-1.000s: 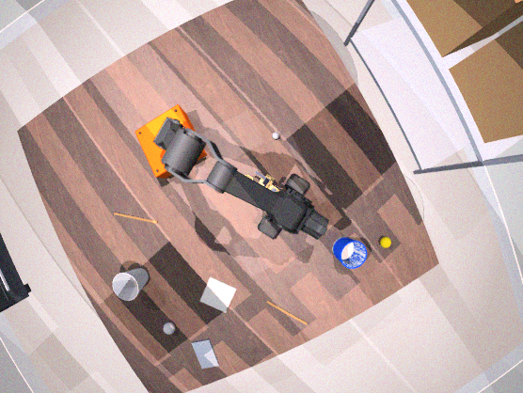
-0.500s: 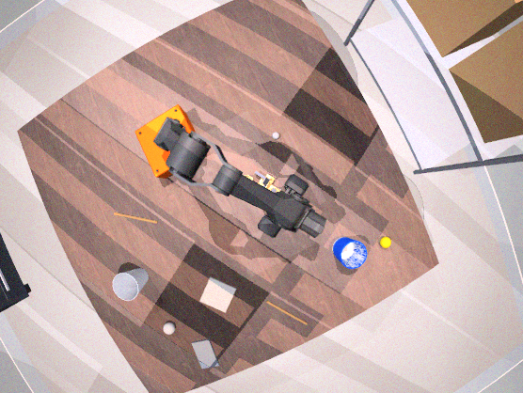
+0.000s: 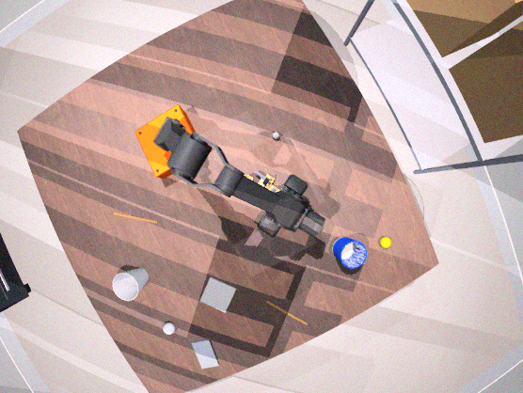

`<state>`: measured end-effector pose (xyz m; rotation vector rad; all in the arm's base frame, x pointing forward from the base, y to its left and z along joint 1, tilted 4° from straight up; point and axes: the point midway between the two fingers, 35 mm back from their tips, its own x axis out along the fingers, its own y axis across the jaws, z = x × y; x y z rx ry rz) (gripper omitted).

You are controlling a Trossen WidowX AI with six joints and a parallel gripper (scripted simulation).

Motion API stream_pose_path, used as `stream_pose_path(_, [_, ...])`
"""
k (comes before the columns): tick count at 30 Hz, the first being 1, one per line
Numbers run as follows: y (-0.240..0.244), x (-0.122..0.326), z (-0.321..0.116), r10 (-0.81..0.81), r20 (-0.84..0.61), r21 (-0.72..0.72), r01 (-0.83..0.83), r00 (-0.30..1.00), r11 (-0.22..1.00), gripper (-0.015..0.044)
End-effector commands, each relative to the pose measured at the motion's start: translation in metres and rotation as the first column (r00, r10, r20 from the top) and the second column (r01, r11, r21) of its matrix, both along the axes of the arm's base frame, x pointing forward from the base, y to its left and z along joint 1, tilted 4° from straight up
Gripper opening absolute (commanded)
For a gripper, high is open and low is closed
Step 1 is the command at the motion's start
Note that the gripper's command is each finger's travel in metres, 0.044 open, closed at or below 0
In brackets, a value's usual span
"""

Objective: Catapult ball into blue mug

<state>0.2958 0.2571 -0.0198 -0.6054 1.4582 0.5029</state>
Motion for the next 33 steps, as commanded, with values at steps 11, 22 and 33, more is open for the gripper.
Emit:
stream_pose_path(11, [0.003,-0.002,0.039,0.000,-0.001,0.001,0.000,1.000,1.000,0.0006])
stream_pose_path(22, [0.003,-0.002,0.042,0.001,-0.001,0.001,-0.001,1.000,1.000,0.0000])
stream_pose_path(33, [0.003,0.000,0.024,0.002,-0.002,0.001,-0.002,1.000,1.000,0.0000])
